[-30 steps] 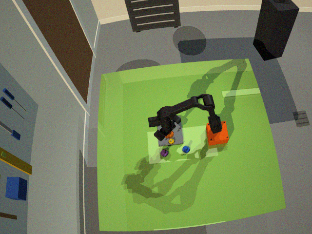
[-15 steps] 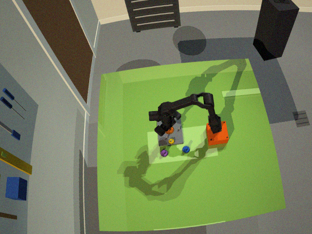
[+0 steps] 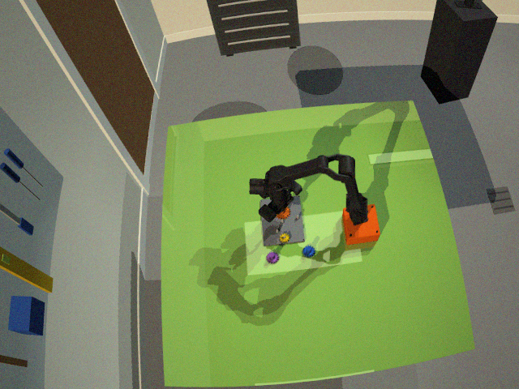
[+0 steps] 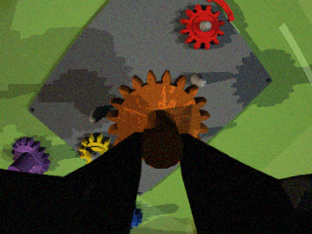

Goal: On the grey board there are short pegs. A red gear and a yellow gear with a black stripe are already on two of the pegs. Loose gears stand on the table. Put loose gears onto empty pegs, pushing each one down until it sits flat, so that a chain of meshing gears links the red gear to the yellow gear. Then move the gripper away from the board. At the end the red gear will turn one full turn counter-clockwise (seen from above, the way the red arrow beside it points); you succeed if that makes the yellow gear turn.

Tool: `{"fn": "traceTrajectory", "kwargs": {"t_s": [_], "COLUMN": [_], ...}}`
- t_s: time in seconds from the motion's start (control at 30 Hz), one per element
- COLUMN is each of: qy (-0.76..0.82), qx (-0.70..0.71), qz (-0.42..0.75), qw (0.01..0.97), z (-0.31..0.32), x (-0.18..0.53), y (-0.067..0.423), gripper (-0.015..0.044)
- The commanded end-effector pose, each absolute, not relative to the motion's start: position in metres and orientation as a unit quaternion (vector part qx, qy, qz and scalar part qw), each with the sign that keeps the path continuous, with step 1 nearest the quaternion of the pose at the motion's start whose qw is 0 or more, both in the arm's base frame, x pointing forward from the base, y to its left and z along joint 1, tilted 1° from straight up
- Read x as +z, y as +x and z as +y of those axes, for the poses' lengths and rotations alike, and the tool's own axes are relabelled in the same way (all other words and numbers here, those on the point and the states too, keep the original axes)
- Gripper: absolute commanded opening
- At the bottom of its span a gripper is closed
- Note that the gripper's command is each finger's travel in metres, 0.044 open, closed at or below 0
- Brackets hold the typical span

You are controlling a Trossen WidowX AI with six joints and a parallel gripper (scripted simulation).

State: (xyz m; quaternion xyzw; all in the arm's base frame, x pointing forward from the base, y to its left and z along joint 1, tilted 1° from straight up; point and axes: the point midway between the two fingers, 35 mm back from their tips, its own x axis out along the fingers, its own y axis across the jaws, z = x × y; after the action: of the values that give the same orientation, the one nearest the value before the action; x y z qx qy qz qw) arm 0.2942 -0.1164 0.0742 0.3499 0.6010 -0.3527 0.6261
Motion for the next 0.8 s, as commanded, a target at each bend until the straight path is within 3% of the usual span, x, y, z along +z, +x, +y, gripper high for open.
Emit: {"fn": "traceTrajectory", "kwargs": {"t_s": [0.0, 0.77], "qy": [0.348, 0.347], "qx": [-0.353, -0.354], "qz": [0.601, 0.601], "qw": [0.627, 0.627], "z": [-0.124, -0.153], "x": [0.071, 0.061], "y": [0.290, 0.269], "gripper": [0.0000, 0.0000]}}
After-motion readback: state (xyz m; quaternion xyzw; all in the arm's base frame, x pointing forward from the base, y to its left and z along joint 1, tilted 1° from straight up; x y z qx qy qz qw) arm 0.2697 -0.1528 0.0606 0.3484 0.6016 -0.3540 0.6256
